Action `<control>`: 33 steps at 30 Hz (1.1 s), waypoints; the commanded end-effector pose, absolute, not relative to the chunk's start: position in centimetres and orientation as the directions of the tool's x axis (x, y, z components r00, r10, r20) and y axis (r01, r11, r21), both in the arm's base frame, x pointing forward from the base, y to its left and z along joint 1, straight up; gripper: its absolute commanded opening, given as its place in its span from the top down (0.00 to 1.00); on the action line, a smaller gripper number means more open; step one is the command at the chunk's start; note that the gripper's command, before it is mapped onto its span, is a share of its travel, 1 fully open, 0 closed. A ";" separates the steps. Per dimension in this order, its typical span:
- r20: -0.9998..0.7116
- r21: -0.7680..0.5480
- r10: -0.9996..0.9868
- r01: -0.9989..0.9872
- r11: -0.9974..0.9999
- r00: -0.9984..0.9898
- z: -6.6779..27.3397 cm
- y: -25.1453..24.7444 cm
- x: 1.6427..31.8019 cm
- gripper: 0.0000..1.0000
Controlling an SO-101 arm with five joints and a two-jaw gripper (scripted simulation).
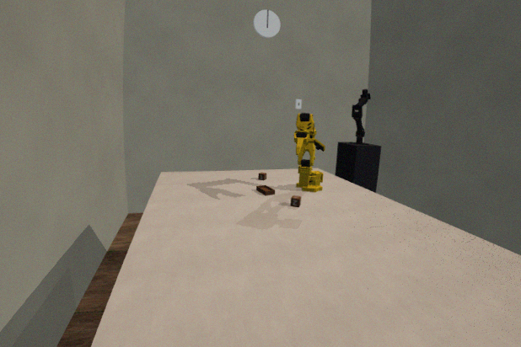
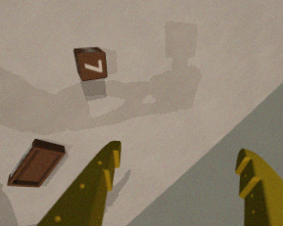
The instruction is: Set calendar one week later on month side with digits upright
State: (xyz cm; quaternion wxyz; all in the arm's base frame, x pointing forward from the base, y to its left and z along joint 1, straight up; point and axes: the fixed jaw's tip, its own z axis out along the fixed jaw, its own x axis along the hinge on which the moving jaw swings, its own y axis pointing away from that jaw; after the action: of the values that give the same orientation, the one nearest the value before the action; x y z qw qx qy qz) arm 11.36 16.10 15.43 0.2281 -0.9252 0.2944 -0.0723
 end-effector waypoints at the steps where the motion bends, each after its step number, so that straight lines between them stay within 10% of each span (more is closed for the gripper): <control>1: -0.005 -0.518 -0.575 -0.494 -0.698 0.818 16.6 16.2 11.3 0.65; 33: 0.035 -0.517 -0.943 -0.801 -0.301 0.332 16.0 5.5 19.4 0.65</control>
State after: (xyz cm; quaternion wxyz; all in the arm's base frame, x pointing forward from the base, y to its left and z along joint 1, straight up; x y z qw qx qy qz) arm 18.24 7.56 15.35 0.2002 -0.8186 0.5197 -0.1404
